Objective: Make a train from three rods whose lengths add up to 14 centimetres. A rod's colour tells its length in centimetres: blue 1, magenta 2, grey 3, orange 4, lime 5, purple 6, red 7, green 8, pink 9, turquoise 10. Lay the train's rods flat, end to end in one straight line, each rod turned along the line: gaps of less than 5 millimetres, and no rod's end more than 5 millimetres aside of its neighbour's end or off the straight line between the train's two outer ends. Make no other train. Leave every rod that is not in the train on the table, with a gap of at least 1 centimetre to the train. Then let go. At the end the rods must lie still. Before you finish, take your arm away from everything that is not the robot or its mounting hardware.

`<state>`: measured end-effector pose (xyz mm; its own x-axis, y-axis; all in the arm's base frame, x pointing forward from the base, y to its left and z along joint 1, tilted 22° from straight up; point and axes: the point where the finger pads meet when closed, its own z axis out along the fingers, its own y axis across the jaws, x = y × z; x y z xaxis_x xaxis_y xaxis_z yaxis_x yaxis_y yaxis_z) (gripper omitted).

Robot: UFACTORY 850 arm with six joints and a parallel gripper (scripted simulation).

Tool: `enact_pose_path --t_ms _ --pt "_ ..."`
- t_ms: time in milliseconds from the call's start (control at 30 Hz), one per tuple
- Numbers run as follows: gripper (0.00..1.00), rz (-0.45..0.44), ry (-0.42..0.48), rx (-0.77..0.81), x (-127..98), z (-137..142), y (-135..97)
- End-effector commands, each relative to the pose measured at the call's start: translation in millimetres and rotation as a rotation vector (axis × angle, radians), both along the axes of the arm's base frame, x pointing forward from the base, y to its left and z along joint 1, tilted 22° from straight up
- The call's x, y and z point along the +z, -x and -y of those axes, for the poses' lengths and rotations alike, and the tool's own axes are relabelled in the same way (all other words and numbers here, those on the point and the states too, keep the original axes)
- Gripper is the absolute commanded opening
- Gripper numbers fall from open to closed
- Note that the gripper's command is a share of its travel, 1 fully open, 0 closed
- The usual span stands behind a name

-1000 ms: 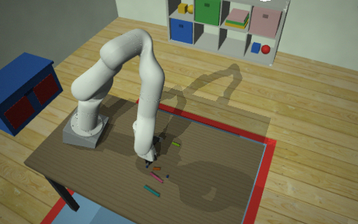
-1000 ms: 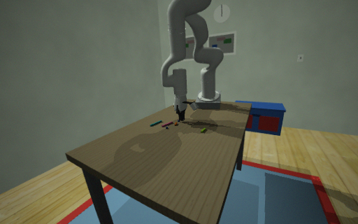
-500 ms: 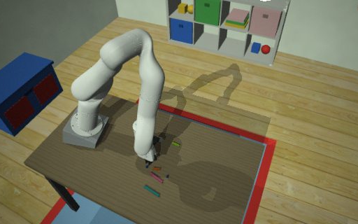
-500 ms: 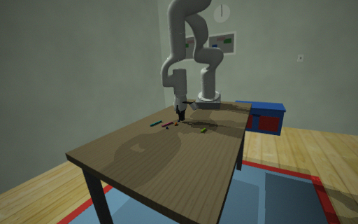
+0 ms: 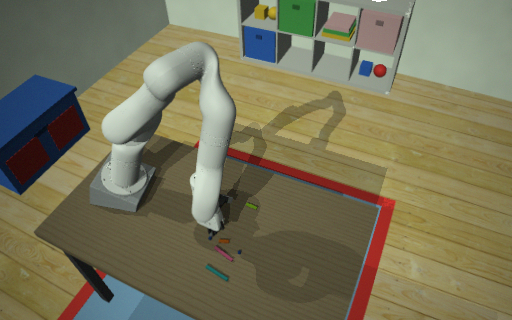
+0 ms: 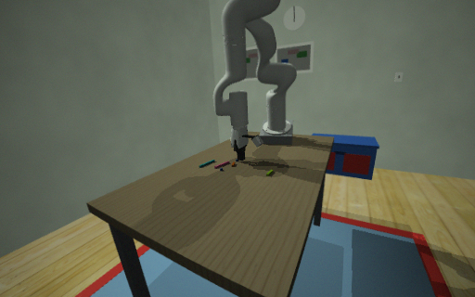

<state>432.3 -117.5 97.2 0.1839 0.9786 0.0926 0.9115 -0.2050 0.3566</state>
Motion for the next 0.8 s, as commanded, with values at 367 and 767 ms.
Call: enact_pose_path --t_ms 367,767 --pt "0.04 0.001 0.0 0.0 -8.4 0.0 -3.8" --pt "0.04 0.001 0.001 0.0 -9.2 0.0 -4.1"
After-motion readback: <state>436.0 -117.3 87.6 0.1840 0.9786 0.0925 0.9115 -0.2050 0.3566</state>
